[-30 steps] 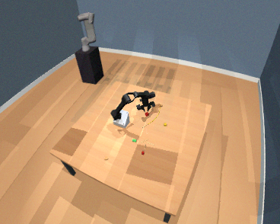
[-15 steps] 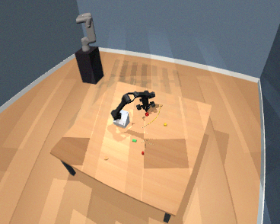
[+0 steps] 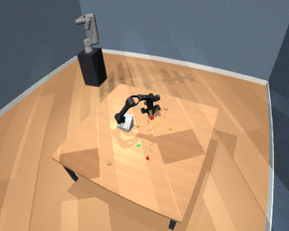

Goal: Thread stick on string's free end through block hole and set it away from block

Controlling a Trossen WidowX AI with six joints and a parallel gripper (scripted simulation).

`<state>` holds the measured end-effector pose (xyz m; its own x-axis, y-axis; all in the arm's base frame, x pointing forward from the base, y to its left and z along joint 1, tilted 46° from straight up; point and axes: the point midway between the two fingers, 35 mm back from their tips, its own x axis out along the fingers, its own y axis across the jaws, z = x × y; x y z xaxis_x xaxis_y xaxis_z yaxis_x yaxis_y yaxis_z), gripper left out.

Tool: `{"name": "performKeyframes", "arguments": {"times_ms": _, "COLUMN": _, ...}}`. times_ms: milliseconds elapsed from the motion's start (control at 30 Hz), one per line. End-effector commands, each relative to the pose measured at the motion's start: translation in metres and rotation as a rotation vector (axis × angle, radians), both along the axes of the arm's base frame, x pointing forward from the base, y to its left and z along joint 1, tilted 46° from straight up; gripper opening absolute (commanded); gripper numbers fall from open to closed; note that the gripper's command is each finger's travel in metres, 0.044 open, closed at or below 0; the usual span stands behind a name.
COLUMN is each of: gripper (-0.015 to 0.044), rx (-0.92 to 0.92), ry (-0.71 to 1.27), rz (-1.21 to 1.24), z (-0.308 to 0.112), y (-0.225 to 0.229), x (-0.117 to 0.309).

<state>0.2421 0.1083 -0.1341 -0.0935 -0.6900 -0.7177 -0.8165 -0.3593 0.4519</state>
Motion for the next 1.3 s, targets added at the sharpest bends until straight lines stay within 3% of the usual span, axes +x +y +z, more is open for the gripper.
{"name": "performKeyframes", "arguments": {"times_ms": 0, "gripper": 0.0238, "rx": 0.0, "ry": 0.0, "rz": 0.0, "z": 0.0, "y": 0.0, "x": 0.0}}
{"name": "performKeyframes", "arguments": {"times_ms": 33, "gripper": 0.0238, "rx": 0.0, "ry": 0.0, "rz": 0.0, "z": 0.0, "y": 0.0, "x": 0.0}}
{"name": "performKeyframes", "arguments": {"times_ms": 333, "gripper": 0.0002, "rx": 0.0, "ry": 0.0, "rz": 0.0, "z": 0.0, "y": 0.0, "x": 0.0}}
{"name": "performKeyframes", "arguments": {"times_ms": 800, "gripper": 0.0, "rx": 0.0, "ry": 0.0, "rz": 0.0, "z": 0.0, "y": 0.0, "x": 0.0}}
{"name": "performKeyframes", "arguments": {"times_ms": 900, "gripper": 0.0079, "rx": -0.014, "ry": -0.108, "rz": -0.112, "z": 0.003, "y": -0.003, "x": 0.003}}
{"name": "performKeyframes", "arguments": {"times_ms": 1267, "gripper": 0.0368, "rx": -0.119, "ry": -0.909, "rz": -0.95, "z": 0.024, "y": -0.024, "x": 0.02}}
